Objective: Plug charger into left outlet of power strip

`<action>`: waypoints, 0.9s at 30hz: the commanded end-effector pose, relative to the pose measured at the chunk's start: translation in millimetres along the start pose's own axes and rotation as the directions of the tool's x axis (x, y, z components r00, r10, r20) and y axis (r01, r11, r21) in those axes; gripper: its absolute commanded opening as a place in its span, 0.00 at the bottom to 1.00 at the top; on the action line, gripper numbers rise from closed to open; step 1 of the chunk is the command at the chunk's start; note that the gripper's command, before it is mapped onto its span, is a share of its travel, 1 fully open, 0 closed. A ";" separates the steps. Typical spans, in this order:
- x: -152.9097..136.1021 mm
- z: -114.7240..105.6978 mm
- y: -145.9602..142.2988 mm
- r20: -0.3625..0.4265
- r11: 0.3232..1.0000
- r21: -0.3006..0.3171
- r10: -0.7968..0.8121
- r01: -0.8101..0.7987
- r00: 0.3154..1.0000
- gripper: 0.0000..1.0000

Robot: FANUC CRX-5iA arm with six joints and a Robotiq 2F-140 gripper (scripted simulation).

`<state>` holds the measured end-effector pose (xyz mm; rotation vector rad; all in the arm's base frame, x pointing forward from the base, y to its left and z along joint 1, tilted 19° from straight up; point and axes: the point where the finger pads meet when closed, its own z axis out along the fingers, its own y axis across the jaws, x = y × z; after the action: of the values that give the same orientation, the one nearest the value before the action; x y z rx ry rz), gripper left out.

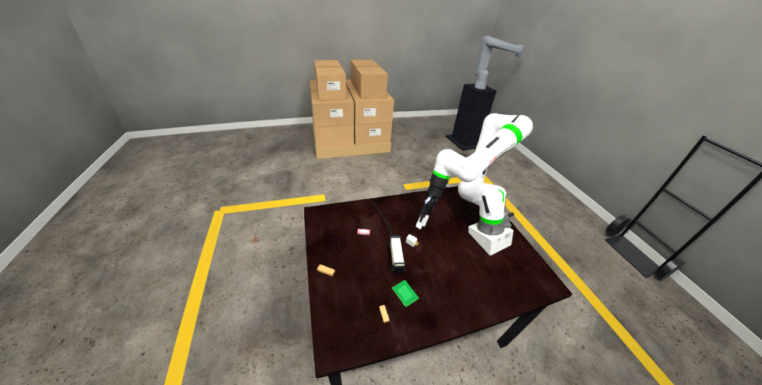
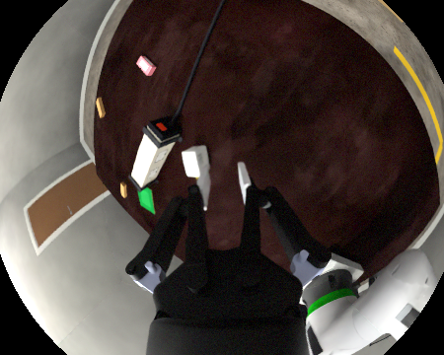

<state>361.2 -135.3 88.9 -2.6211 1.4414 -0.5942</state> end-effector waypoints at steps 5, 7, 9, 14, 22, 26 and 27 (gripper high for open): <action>-0.6 -3.2 -1.8 -0.008 0.993 -0.121 0.003 -0.003 1.000 0.35; -0.7 -3.5 -1.9 -0.007 0.991 -0.133 0.003 -0.004 1.000 0.35; -0.7 -4.0 -2.1 -0.007 0.988 -0.155 0.003 -0.004 1.000 0.35; -0.6 -6.2 -3.1 -0.008 0.975 -0.221 0.003 -0.004 1.000 0.35; -0.6 -9.6 -4.6 -0.008 0.944 -0.330 0.003 -0.005 1.000 0.35; -0.6 -11.0 -5.2 -0.007 0.926 -0.376 0.003 -0.005 1.000 0.35; -0.6 -11.8 -5.6 -0.008 0.918 -0.397 0.003 -0.005 1.000 0.35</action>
<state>360.4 -131.1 99.0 -2.8775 1.6931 -0.3738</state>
